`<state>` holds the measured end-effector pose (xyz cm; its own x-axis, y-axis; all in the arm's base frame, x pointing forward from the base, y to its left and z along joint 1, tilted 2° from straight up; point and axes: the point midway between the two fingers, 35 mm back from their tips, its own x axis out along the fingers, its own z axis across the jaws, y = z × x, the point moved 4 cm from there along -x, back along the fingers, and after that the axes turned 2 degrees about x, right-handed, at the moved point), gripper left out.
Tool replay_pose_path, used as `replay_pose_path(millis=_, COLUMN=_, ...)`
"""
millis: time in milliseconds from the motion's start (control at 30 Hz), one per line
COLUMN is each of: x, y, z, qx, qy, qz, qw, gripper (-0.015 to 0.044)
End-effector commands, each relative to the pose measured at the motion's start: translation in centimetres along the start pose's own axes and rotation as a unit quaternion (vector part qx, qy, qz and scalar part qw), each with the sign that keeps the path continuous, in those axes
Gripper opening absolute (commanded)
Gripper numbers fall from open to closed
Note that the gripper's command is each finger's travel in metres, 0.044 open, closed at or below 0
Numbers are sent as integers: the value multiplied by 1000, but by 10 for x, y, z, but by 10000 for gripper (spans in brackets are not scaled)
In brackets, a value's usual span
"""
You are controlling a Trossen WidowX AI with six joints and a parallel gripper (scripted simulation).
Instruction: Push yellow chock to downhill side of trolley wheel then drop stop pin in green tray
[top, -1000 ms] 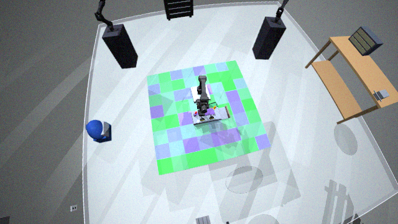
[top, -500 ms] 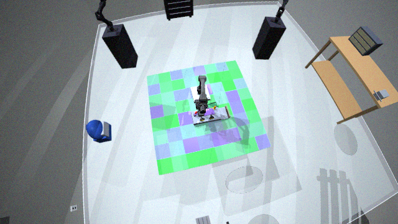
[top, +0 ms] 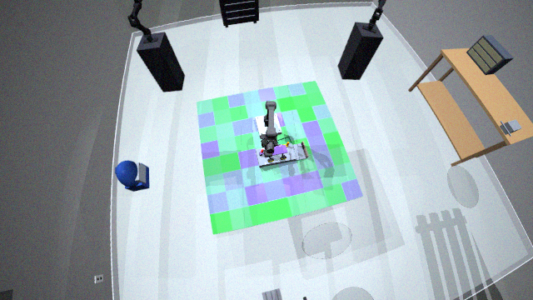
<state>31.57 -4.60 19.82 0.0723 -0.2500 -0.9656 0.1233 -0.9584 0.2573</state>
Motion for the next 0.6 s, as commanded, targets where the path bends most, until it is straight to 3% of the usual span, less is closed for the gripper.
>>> replay_pose_path(millis=0, x=4, y=0, z=0, qx=-2, qy=0, qz=2, qw=1000, gripper=190)
replay_pose_path(millis=567, x=29, y=0, z=0, qx=-2, qy=0, qz=3, qw=1000, gripper=190)
